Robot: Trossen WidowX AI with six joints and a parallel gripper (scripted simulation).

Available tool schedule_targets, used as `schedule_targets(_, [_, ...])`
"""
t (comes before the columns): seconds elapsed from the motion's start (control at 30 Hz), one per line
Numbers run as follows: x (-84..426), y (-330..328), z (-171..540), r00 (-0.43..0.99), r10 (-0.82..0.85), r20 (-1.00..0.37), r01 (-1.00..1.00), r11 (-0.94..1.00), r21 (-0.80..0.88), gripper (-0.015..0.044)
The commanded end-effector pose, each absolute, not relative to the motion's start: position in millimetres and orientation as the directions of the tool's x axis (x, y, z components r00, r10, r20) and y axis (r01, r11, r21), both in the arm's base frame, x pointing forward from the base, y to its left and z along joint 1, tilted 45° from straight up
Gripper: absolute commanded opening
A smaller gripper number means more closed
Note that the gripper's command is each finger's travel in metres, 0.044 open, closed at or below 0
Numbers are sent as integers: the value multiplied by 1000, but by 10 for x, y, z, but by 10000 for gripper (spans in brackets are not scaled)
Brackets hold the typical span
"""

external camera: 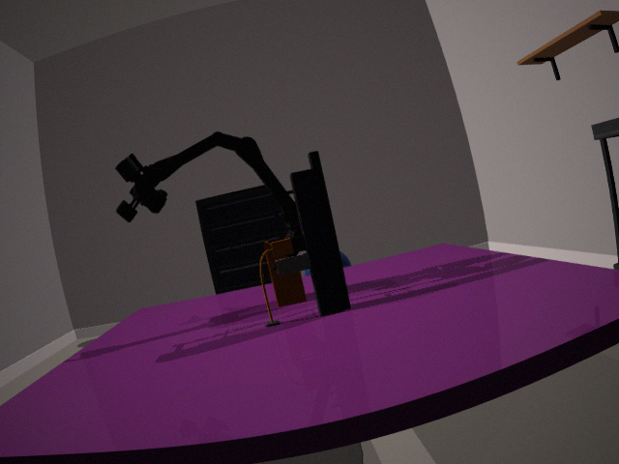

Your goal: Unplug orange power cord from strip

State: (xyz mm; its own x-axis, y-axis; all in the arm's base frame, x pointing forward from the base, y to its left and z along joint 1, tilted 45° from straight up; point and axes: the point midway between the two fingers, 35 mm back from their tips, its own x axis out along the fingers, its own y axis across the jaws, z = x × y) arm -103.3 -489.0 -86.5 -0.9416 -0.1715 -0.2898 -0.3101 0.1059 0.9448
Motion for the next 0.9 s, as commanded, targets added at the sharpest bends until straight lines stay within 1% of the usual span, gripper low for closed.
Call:
schedule_targets(0.0, [-1021, -4890, -865, -940, -174, -295, -314, 97, 944, 374])
schedule_targets(0.13, [-822, -4883, -880, -902, -211, -378, -374, -58, 926, 269])
schedule_targets(0.2, [-617, -4861, -910, -857, -237, -457, -410, -225, 884, 216])
schedule_targets(0.27, [-348, -4798, -941, -791, -255, -556, -422, -430, 798, 164])
schedule_targets(0.4, [180, -4579, -982, -646, -239, -725, -333, -766, 550, 160])
schedule_targets(0.5, [564, -4336, -980, -531, -188, -826, -183, -926, 329, 160])
schedule_targets(0.57, [809, -4139, -959, -455, -137, -880, -55, -982, 182, 160])
schedule_targets(0.67, [1157, -3800, -894, -343, -40, -938, 162, -987, -17, 160])
schedule_targets(0.77, [1472, -3418, -786, -239, 77, -968, 387, -907, -168, 160])
schedule_targets(0.87, [1751, -3007, -635, -146, 207, -967, 596, -762, -253, 160])
